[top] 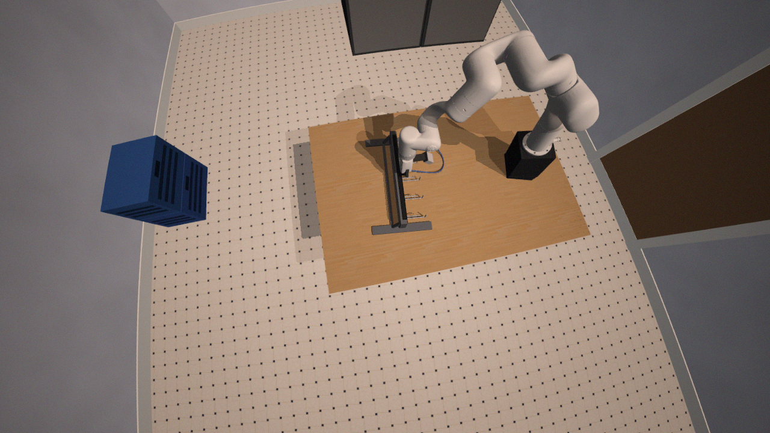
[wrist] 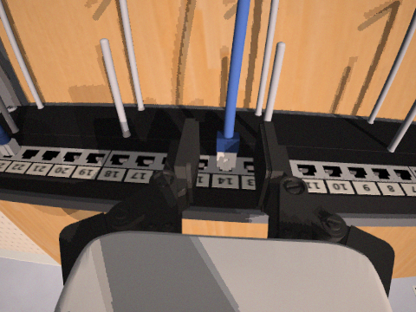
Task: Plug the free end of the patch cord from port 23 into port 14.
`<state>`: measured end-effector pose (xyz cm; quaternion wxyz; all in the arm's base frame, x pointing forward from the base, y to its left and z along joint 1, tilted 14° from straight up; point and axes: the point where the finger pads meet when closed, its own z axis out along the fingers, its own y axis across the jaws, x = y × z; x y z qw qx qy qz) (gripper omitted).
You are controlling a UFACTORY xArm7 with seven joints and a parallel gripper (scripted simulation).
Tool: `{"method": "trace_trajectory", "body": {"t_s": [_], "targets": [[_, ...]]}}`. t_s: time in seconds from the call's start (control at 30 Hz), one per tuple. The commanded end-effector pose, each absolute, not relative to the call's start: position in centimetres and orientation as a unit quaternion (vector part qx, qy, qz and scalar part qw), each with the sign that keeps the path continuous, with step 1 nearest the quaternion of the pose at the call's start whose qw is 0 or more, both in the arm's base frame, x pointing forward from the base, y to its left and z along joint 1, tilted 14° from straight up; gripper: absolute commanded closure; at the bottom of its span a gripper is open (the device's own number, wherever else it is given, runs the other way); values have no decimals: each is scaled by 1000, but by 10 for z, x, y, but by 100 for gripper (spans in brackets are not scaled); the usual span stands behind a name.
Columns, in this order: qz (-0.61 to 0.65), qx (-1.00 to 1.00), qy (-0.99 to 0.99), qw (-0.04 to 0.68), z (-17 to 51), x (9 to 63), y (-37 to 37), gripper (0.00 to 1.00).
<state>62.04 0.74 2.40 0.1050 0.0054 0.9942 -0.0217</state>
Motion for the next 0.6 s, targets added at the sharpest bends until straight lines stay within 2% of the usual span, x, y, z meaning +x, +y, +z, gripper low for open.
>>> {"method": "trace_trajectory", "body": {"t_s": [0.0, 0.57], "targets": [[-22, 5, 994, 107, 26, 622, 8, 62], [-22, 5, 994, 107, 42, 618, 8, 62]]}}
